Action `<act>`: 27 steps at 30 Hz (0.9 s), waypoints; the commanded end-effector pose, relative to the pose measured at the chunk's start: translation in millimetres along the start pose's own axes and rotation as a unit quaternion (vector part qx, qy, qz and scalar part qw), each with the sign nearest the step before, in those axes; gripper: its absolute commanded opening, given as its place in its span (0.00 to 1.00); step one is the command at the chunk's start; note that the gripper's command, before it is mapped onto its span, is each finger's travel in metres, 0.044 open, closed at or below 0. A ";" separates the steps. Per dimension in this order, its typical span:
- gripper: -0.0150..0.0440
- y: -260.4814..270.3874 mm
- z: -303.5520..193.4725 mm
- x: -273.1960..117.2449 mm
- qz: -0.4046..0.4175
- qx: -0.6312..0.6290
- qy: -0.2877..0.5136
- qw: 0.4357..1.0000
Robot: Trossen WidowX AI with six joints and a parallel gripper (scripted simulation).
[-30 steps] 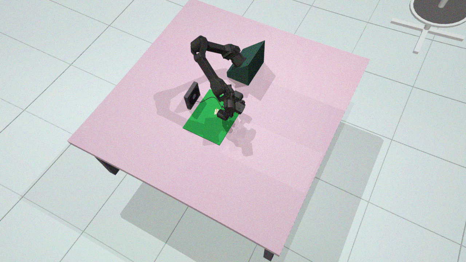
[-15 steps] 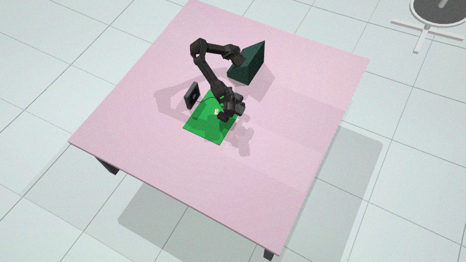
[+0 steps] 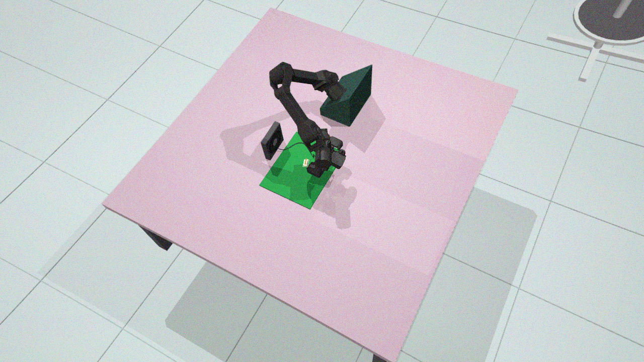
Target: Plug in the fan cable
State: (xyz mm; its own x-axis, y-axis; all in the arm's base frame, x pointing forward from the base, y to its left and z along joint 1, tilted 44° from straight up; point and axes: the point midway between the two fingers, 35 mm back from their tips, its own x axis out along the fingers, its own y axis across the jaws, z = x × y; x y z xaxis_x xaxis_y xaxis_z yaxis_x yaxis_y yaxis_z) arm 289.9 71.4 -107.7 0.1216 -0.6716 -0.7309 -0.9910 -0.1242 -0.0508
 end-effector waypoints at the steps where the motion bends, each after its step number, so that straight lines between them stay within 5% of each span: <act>1: 0.33 -0.2 0.0 -0.1 0.000 0.000 0.000 1.000; 3: 0.25 -0.2 0.0 -0.1 0.000 0.000 0.000 1.000; 17: 0.25 -0.2 1.1 -49.6 0.000 0.000 0.002 1.000; 27: 0.25 -8.1 -22.7 -50.1 0.000 0.156 0.001 0.988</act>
State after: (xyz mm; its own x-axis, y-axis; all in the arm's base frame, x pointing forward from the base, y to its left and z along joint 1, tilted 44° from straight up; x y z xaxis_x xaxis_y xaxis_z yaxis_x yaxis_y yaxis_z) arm 292.1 96.6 -60.6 0.1241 -0.6664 -0.7352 -0.9789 0.0391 -0.2007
